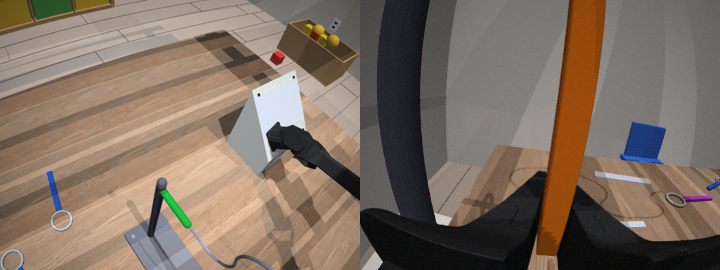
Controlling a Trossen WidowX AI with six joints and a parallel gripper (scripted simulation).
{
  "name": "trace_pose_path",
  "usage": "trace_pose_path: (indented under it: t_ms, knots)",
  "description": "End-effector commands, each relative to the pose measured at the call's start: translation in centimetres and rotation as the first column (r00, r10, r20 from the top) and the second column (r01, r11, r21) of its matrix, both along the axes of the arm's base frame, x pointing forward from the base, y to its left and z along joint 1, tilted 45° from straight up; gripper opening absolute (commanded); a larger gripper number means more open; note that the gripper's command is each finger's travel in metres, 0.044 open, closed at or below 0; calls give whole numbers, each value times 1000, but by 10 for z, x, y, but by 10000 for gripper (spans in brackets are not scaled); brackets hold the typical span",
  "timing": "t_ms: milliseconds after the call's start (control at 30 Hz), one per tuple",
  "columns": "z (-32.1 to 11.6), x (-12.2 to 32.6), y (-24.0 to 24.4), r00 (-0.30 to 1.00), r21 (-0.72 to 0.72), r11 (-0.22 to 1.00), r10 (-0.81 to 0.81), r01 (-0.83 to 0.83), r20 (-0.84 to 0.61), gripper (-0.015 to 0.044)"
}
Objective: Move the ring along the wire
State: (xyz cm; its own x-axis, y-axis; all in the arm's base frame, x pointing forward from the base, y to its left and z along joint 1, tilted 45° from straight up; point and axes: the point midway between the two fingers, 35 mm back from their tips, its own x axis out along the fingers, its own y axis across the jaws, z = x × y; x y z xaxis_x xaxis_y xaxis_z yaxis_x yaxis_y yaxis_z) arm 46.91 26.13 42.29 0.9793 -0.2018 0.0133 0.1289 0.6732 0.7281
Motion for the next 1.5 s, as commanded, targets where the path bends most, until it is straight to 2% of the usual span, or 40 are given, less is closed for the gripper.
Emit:
trace_pose_path:
  t_ms: [0, 267, 1000, 1467]
  knots:
    - [5, -1, -2, 1000, 14, 1000, 3, -3, 10, -150]
    - [4, -6, -2, 1000, 17, 999, 27, -27, -12, -150]
    - [-7, -60, -18, 910, 93, 950, 312, -297, -274, -150]
    - [-20, -74, -35, 864, 59, 936, 344, -348, -367, -150]
